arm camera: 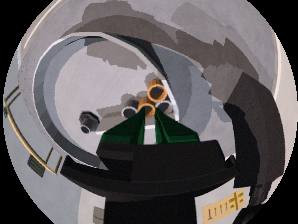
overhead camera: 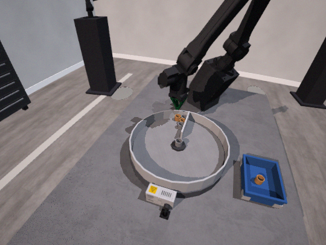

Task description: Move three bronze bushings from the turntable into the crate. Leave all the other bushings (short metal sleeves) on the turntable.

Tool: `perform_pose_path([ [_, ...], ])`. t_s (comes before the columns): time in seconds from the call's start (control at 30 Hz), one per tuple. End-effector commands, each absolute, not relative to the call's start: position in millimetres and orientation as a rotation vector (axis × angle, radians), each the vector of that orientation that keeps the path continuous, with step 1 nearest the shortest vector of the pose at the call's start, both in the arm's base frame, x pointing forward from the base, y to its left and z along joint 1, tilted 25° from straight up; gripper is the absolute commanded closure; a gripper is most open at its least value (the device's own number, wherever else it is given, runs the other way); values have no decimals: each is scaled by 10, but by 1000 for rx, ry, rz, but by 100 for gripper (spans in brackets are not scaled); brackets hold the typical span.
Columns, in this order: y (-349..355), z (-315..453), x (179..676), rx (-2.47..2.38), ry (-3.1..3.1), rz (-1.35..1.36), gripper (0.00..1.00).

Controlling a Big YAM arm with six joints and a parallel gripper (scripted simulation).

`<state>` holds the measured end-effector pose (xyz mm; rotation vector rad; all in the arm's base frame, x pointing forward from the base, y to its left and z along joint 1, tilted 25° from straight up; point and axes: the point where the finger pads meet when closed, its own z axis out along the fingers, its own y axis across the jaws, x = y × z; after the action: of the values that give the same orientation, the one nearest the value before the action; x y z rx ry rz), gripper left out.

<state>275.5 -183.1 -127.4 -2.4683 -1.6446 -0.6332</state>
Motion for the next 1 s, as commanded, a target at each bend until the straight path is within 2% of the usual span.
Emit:
perform_pose_path([
  [0.0, -1912, -1239, 2744, -2491, -1647, -647, 88],
  [0.47, -1766, -1511, 2878, -2470, -1652, -641, 88],
  [0.97, -1866, -1420, 2866, -2501, -1643, -653, 88],
])
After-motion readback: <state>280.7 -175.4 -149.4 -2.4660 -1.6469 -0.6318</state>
